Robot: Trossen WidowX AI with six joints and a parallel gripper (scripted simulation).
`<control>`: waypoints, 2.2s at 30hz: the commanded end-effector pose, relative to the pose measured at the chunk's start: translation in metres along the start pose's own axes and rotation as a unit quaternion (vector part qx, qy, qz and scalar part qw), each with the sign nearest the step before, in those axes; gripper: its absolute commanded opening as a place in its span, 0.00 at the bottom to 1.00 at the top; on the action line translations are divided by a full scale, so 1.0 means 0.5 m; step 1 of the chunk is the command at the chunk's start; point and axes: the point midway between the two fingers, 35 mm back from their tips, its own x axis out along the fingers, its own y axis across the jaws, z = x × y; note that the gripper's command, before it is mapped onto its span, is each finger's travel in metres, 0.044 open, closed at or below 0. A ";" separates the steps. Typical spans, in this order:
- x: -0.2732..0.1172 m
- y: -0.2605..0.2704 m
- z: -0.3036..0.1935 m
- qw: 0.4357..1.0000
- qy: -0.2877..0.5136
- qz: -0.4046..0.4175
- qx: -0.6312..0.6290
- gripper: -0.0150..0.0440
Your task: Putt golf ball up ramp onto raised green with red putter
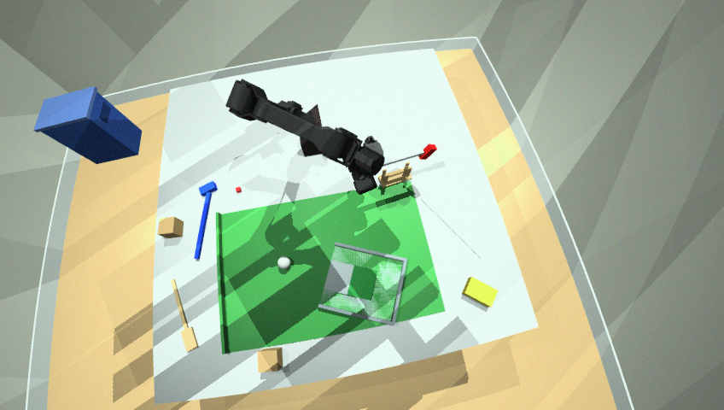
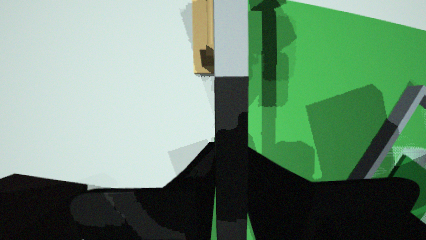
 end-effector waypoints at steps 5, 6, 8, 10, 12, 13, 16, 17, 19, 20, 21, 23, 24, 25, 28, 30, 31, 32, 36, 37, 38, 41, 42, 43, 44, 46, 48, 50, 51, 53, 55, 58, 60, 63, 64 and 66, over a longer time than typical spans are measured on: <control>-0.017 -0.012 -0.047 0.995 0.009 -0.006 0.100 0.25; -0.022 -0.014 -0.057 0.992 0.011 -0.007 0.122 0.25; -0.031 -0.017 -0.078 0.986 0.015 -0.011 0.166 0.25; -0.040 -0.020 -0.099 0.977 0.019 -0.014 0.210 0.25; -0.048 -0.023 -0.120 0.967 0.023 -0.018 0.254 0.25; -0.052 -0.023 -0.131 0.961 0.025 -0.020 0.275 0.25; -0.065 -0.024 -0.163 0.940 0.030 -0.026 0.339 0.25; -0.069 -0.024 -0.174 0.932 0.032 -0.028 0.360 0.25; -0.077 -0.024 -0.196 0.915 0.035 -0.032 0.401 0.25; -0.081 -0.023 -0.207 0.905 0.037 -0.034 0.422 0.25; -0.085 -0.023 -0.217 0.895 0.039 -0.037 0.442 0.25; -0.092 -0.020 -0.239 0.874 0.042 -0.041 0.481 0.25; -0.096 -0.019 -0.250 0.863 0.043 -0.044 0.501 0.25; -0.100 -0.017 -0.261 0.852 0.045 -0.046 0.520 0.25; -0.111 -0.011 -0.293 0.814 0.049 -0.054 0.576 0.25; -0.118 -0.007 -0.314 0.787 0.052 -0.060 0.611 0.25; -0.121 -0.004 -0.325 0.773 0.053 -0.063 0.629 0.25; -0.125 -0.001 -0.335 0.759 0.055 -0.065 0.646 0.25; -0.138 0.013 -0.377 0.697 0.059 -0.077 0.710 0.25; -0.142 0.017 -0.387 0.681 0.060 -0.081 0.725 0.25; -0.145 0.021 -0.397 0.664 0.062 -0.084 0.740 0.25; -0.155 0.034 -0.427 0.613 0.064 -0.093 0.782 0.25; -0.158 0.039 -0.437 0.595 0.065 -0.097 0.796 0.25; -0.161 0.044 -0.447 0.576 0.066 -0.100 0.808 0.25; -0.164 0.049 -0.456 0.558 0.067 -0.104 0.821 0.25; -0.170 0.060 -0.475 0.520 0.068 -0.111 0.844 0.25; -0.176 0.071 -0.492 0.485 0.069 -0.117 0.864 0.25; -0.178 0.075 -0.498 0.472 0.069 -0.120 0.871 0.25; -0.178 0.075 -0.498 0.472 0.069 -0.120 0.871 0.25; -0.178 0.075 -0.498 0.472 0.069 -0.120 0.871 0.25; -0.178 0.075 -0.498 0.472 0.069 -0.120 0.871 0.25; -0.169 0.074 -0.500 0.472 0.069 -0.120 0.871 0.25; -0.158 0.073 -0.503 0.472 0.069 -0.120 0.871 0.25; -0.132 0.073 -0.511 0.472 0.069 -0.120 0.871 0.25; -0.123 0.074 -0.513 0.472 0.069 -0.120 0.871 0.25; -0.107 0.075 -0.518 0.472 0.069 -0.121 0.871 0.25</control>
